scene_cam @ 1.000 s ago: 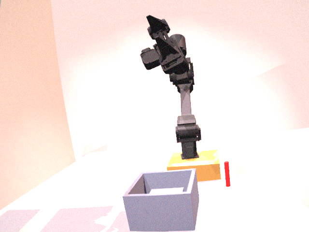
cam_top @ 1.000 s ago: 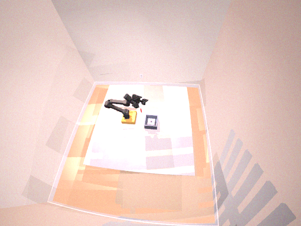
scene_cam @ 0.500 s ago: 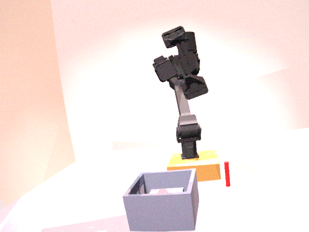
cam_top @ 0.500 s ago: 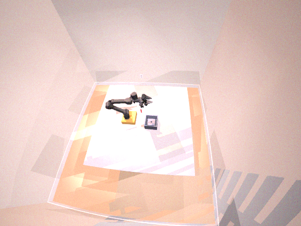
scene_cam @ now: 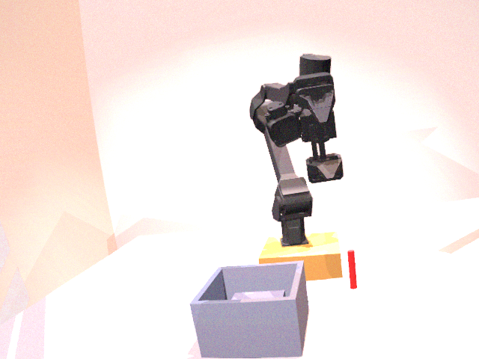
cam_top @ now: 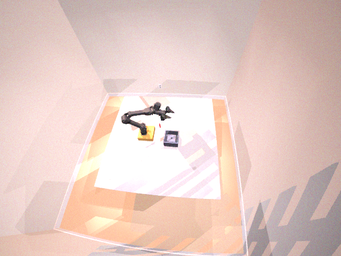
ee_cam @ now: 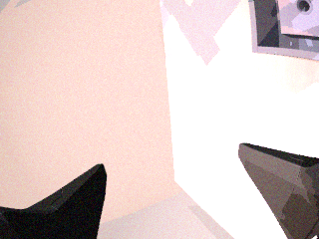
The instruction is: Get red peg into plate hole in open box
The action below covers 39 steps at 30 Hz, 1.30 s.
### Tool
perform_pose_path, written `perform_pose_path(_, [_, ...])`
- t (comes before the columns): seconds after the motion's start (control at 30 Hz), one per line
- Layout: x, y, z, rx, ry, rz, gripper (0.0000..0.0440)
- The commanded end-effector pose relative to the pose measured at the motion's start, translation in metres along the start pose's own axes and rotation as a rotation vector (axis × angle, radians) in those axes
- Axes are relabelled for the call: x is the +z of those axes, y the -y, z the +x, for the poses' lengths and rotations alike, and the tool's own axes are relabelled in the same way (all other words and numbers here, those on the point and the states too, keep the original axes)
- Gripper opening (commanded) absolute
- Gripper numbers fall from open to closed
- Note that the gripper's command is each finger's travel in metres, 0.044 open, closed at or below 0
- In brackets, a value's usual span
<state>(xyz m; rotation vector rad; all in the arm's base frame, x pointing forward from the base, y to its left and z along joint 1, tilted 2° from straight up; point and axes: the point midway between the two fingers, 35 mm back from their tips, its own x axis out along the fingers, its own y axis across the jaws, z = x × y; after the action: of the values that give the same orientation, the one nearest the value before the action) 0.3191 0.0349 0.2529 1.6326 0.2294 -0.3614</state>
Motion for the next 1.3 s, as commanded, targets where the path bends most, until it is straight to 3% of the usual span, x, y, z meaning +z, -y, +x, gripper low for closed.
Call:
perform_pose_path(0.0, [-0.011,0.016,0.0,-0.105,-0.022,-0.068,0.044])
perform_pose_path(0.67, [-0.039,0.1,-0.026,-0.676,-0.105,-0.417,0.044])
perform_pose_path(1.27, [-0.033,0.129,-0.037,-0.967,-0.121,-0.596,0.044])
